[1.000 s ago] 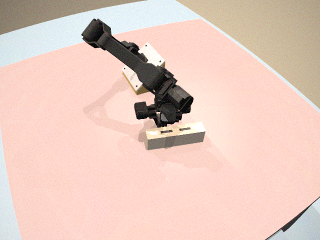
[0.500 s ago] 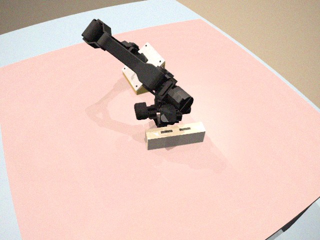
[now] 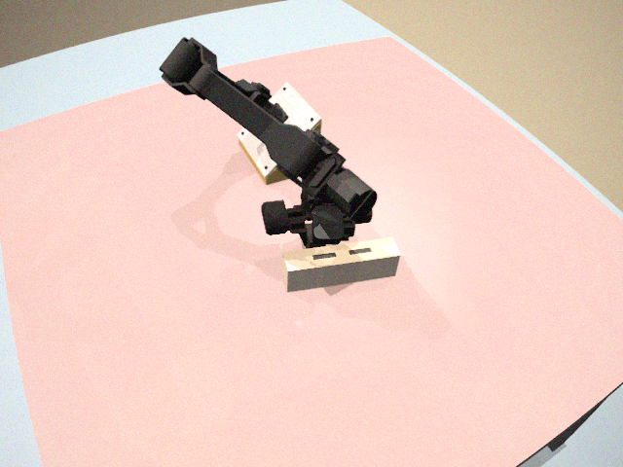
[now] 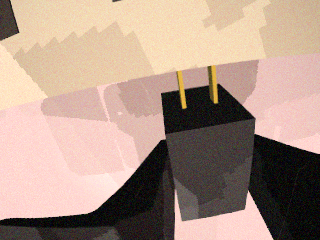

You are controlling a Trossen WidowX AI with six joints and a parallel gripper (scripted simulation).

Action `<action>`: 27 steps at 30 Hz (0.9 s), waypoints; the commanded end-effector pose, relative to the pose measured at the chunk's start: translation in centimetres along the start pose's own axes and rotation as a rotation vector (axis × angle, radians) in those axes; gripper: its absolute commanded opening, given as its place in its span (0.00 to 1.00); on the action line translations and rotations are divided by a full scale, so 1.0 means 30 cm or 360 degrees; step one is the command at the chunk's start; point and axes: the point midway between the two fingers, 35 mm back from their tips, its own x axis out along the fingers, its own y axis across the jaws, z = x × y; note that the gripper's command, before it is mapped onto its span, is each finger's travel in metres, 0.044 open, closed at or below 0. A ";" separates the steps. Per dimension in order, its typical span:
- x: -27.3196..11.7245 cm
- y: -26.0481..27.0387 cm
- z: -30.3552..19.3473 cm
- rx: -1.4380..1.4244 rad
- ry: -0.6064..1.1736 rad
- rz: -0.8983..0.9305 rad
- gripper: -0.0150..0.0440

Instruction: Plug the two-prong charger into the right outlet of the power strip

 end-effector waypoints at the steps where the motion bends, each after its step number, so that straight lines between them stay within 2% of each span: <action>1: -0.001 -0.002 0.005 -0.0006 -0.0002 -0.0004 0.25; 27: -0.002 -0.002 0.024 -0.0006 -0.0002 -0.0004 0.25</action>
